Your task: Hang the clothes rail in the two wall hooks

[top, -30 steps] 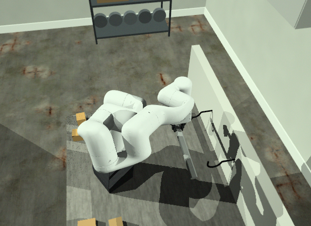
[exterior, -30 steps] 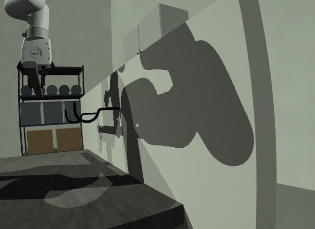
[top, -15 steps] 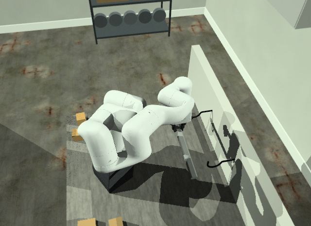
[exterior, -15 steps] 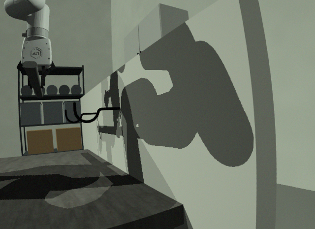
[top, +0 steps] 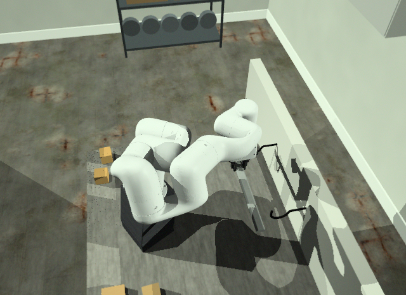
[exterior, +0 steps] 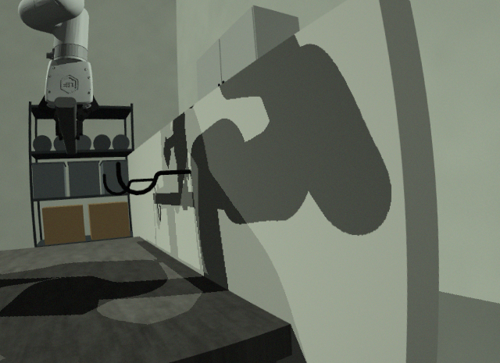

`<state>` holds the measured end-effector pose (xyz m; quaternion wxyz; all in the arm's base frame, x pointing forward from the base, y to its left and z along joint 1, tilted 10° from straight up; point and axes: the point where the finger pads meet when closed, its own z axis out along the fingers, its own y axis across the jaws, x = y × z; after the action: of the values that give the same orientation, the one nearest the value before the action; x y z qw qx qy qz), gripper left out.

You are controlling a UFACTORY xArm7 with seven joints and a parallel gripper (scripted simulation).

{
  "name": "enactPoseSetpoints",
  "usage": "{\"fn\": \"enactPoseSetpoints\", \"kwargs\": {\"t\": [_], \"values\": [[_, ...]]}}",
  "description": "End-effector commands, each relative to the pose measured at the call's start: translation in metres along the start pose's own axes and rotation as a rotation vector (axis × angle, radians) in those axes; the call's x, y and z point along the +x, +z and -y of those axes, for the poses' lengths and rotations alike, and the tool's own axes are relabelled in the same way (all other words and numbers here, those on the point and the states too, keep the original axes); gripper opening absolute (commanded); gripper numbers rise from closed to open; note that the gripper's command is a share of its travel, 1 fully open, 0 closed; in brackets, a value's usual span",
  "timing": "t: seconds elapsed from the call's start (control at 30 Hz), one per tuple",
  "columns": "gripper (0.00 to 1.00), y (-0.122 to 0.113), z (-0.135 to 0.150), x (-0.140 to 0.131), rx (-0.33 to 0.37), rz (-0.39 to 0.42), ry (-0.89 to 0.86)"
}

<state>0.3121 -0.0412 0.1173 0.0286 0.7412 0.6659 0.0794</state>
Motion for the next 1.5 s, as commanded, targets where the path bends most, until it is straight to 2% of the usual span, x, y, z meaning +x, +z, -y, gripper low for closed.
{"fn": "enactPoseSetpoints", "kwargs": {"t": [0.0,1.47], "values": [[0.0,-0.001,-0.009,0.0,-0.002,0.001,0.0],[0.0,-0.001,-0.085,0.0,-0.003,0.0,0.0]]}}
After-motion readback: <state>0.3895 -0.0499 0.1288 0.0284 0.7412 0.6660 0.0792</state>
